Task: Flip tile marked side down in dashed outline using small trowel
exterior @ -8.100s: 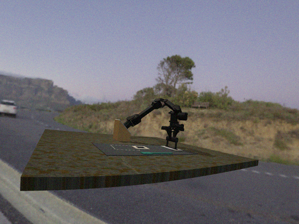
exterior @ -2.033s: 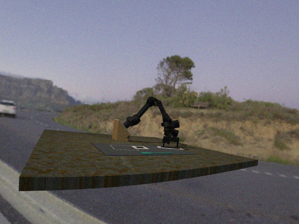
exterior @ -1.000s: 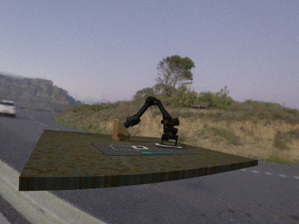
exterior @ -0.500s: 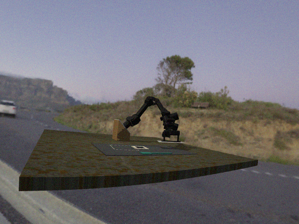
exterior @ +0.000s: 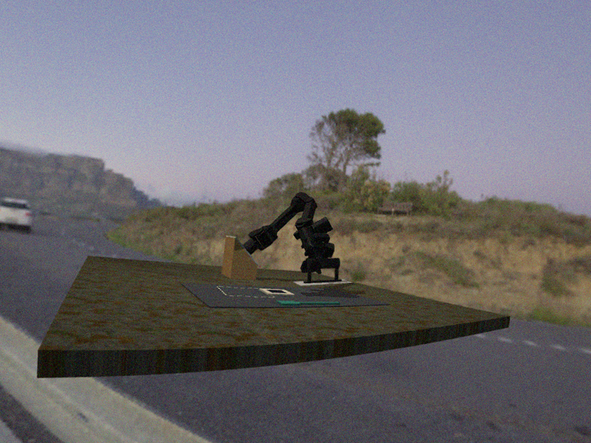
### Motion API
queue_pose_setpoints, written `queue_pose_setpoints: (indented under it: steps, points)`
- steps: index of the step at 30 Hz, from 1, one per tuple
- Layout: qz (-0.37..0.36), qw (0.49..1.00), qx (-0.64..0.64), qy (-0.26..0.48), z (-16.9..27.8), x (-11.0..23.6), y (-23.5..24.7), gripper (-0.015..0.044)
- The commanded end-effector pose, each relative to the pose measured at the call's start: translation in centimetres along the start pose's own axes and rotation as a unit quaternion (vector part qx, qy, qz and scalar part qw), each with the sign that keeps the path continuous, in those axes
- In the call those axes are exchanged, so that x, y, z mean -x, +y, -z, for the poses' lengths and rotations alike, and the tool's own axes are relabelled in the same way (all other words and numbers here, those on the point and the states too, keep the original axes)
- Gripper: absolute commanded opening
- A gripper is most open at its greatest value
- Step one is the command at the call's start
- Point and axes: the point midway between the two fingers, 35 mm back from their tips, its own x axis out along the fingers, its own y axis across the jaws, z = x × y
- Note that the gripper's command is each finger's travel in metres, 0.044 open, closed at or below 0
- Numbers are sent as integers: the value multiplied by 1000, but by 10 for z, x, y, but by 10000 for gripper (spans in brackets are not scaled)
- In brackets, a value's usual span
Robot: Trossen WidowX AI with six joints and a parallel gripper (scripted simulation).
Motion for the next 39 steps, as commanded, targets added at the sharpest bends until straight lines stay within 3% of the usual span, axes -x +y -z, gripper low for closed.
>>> queue_pose_setpoints:
  steps: [1,39]
  points:
    - [7,1000,16,-20,18,3,-5,0]
    - [7,1000,15,-20,23,-26,23,0]
